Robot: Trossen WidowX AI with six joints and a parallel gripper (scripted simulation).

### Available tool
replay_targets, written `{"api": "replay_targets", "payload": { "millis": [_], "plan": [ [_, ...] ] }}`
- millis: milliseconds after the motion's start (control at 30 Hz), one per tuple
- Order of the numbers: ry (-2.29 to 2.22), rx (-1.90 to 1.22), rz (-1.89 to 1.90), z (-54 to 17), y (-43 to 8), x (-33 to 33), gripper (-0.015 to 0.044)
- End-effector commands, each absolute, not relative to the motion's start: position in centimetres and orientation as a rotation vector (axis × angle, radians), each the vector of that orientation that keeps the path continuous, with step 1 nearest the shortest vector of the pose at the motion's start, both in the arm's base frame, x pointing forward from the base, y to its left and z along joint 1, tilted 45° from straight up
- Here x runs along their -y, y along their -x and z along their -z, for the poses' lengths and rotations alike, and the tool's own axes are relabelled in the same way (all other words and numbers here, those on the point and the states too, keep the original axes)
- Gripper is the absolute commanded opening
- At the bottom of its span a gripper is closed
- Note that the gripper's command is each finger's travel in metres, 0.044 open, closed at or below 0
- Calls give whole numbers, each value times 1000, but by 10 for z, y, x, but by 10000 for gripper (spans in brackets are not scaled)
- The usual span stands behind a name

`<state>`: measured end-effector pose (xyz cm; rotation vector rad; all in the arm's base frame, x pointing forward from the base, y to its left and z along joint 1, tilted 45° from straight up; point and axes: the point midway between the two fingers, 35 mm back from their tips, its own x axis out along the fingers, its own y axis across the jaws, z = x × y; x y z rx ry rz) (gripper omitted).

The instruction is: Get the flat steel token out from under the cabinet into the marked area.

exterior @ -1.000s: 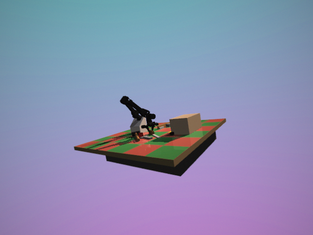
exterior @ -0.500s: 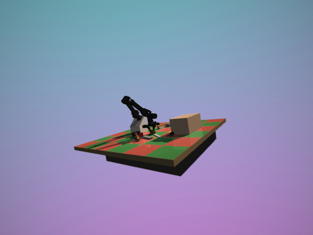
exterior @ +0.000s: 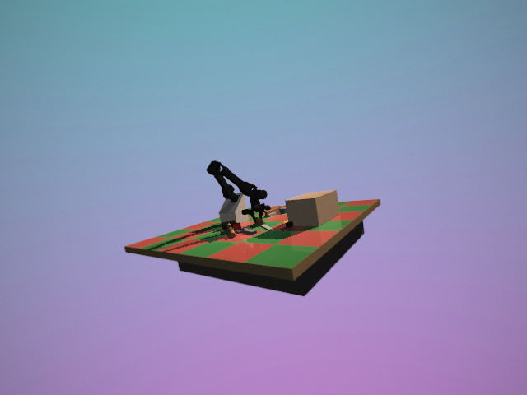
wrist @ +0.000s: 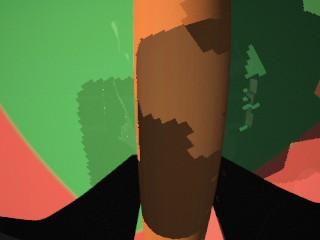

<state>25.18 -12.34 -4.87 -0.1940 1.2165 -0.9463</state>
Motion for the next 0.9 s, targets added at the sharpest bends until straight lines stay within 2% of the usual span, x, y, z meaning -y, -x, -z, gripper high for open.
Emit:
{"api": "replay_targets", "payload": {
  "millis": [0,867],
  "plan": [
    [196,-1209,940,51,-254,119,0],
    [194,-1210,939,68,-261,101,0]
  ]
}}
